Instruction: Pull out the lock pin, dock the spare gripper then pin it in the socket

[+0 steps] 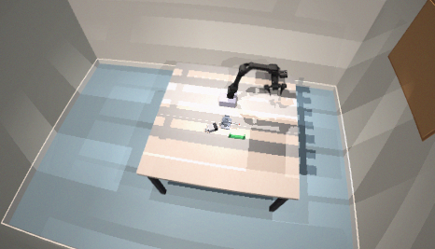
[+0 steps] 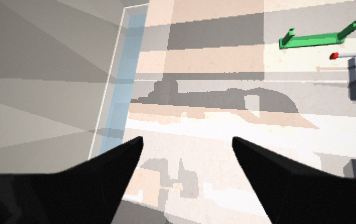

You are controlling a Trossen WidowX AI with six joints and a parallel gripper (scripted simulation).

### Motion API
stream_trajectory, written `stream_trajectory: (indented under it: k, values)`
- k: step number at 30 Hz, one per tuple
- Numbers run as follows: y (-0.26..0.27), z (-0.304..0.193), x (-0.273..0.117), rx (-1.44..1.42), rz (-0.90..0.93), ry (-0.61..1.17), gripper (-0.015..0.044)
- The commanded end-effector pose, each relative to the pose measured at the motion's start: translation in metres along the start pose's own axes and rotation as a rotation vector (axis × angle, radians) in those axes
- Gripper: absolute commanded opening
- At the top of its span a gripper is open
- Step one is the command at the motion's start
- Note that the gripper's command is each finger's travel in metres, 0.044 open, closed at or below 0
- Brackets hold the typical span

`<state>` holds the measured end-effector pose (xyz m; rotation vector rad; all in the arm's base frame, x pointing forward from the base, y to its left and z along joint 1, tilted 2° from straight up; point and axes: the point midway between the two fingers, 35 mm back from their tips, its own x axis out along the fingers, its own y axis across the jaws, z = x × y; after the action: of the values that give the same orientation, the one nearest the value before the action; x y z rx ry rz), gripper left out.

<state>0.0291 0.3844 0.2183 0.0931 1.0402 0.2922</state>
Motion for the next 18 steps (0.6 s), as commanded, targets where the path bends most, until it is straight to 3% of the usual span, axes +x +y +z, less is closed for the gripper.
stream_trajectory:
  k: [1,4,9,18]
  values:
    - [-0.001,0.002,0.001,-0.01,-0.005,0.002,0.0374]
    - [-0.021,0.028,0.021,-0.152,-0.066,0.032,0.03]
    - [-0.071,0.076,0.056,-0.437,-0.154,0.137,0.03]
    - [-0.134,0.115,0.082,-0.721,-0.174,0.284,0.03]
